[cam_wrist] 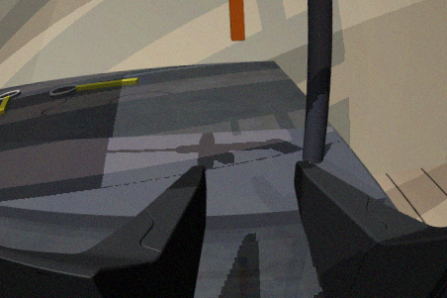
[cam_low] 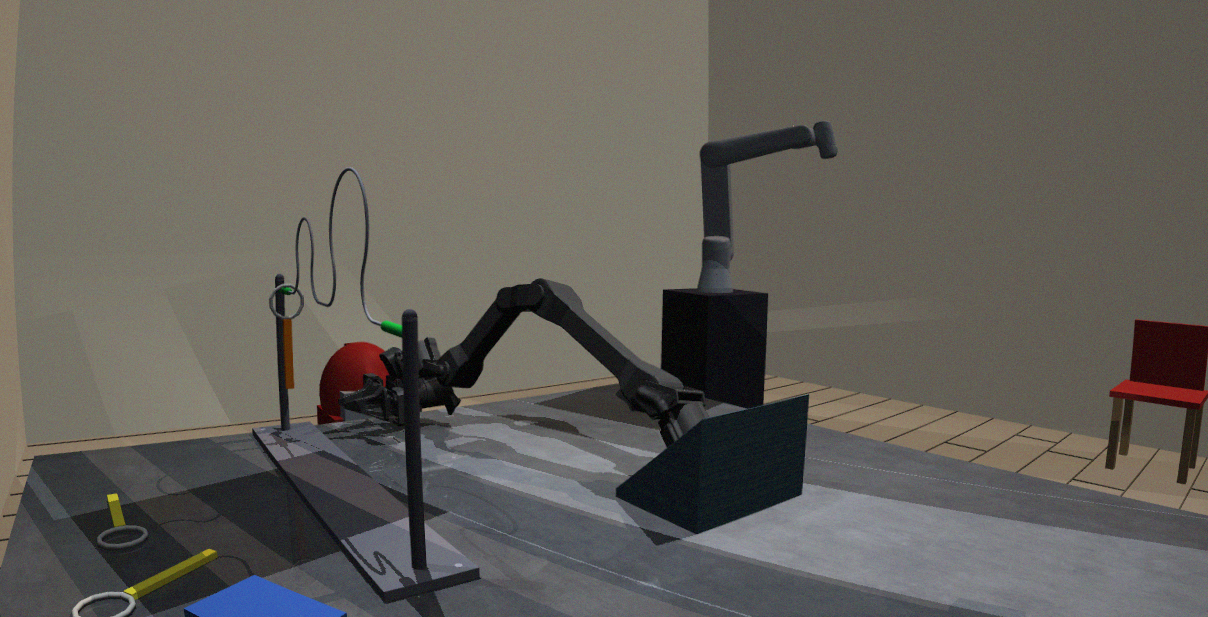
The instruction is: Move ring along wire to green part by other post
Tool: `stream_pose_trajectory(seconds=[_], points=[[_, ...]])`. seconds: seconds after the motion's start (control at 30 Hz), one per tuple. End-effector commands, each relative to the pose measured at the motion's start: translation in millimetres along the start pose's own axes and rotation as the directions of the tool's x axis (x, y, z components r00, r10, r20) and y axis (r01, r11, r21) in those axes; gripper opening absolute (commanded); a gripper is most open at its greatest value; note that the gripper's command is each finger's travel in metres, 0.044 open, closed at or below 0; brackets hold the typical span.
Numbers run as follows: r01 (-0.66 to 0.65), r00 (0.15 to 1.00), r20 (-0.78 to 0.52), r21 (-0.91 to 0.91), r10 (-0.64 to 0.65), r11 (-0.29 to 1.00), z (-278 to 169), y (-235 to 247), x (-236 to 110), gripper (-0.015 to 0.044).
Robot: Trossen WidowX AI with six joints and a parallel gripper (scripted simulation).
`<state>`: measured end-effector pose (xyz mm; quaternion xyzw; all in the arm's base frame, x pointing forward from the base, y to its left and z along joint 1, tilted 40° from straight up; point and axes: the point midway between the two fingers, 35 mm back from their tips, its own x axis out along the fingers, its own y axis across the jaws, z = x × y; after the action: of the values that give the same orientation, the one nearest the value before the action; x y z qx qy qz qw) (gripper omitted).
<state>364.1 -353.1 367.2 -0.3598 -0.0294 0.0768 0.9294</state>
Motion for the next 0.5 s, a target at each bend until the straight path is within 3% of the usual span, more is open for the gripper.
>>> stream_pose_trajectory(seconds=[0.0,0.2,0.47], points=[[-0.010,1.000,0.017,-0.004,0.010,1.000,5,-3,2,0.0160],[-0.006,1.000,0.021,-0.002,0.007,1.000,50,-3,43,0.0160],[-0.006,1.000,0.021,-0.002,0.006,1.000,52,-3,44,0.0160]])
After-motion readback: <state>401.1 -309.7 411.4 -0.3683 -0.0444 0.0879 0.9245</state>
